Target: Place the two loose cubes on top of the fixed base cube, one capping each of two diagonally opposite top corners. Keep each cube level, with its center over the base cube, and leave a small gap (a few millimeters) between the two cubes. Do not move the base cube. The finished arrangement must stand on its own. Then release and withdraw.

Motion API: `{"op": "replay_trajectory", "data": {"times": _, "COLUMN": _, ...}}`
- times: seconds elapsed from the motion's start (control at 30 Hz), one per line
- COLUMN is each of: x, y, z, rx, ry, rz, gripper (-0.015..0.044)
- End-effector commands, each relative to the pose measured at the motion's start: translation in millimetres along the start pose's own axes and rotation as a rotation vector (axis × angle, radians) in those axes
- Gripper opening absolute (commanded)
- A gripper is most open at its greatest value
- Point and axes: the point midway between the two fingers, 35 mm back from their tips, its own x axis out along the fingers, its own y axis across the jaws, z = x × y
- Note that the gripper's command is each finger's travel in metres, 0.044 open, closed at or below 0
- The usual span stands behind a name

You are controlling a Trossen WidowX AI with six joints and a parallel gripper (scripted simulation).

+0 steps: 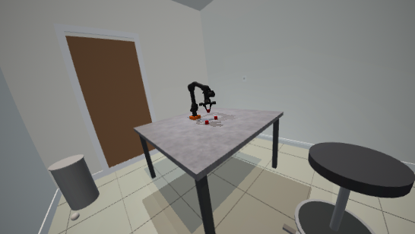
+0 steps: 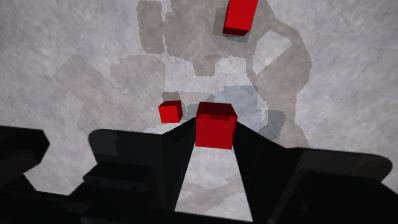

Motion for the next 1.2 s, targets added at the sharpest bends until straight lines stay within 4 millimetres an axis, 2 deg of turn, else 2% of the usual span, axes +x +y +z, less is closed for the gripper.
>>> {"op": "replay_trajectory", "data": {"times": 0.0, "x": 4.8, "y": 10.0, "z": -5.5, "rx": -0.137, "ry": 0.003, "rz": 0.004, "gripper": 0.0105}}
{"op": "replay_trajectory", "data": {"times": 0.7, "x": 32.7, "y": 59.6, "z": -42.7, "rx": -0.914, "ry": 0.003, "rz": 0.011, "gripper": 0.0105}}
{"op": "replay_trajectory", "data": {"times": 1.17, "x": 33.9, "y": 61.1, "z": -44.2, "rx": -0.939, "ry": 0.003, "rz": 0.011, "gripper": 0.0105}}
